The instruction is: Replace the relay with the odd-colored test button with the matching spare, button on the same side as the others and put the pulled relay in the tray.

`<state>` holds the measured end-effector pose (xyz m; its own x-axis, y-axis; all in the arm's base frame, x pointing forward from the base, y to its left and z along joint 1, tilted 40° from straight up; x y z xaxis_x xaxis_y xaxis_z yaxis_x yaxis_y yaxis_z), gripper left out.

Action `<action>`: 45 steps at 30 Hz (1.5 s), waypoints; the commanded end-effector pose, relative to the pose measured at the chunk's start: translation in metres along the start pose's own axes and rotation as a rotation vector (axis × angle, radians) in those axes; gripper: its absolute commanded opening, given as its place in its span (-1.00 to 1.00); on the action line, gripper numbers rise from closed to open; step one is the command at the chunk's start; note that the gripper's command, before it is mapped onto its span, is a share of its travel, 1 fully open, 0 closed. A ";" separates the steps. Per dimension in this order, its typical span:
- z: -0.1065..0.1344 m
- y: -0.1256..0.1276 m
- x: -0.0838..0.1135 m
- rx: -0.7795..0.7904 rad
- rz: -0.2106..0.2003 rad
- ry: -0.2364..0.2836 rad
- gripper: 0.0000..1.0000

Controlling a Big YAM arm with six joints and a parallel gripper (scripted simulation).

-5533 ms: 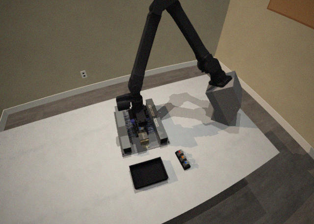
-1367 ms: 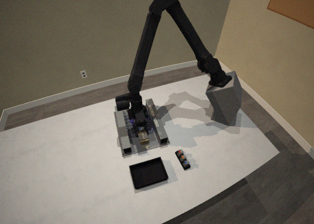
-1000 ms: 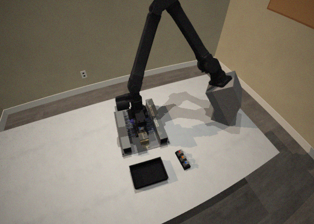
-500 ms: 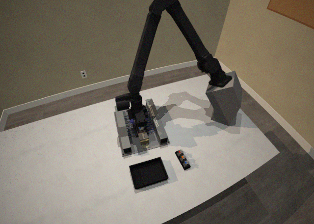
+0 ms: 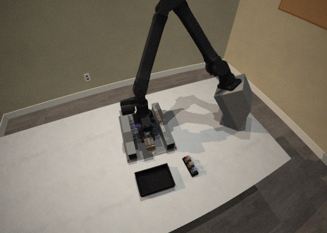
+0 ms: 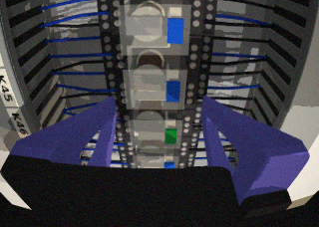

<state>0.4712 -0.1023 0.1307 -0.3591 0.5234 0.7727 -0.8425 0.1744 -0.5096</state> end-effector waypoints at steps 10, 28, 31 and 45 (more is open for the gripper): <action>0.006 -0.005 0.012 -0.010 0.032 -0.007 0.17; 0.006 -0.005 0.012 -0.010 0.032 -0.007 -1.00; 0.006 -0.005 0.012 -0.011 0.032 -0.008 -1.00; 0.005 -0.004 0.012 -0.009 0.028 -0.007 -1.00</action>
<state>0.4702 -0.1023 0.1304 -0.3594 0.5224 0.7732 -0.8428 0.1740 -0.5093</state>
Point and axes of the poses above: the point where the finger pads meet when closed, its own x axis back along the fingers, its own y axis across the jaws, z = x × y, the point moved 7 cm from there along x, back along the fingers, and after that the axes turned 7 degrees about -x, right-handed, at the moved point
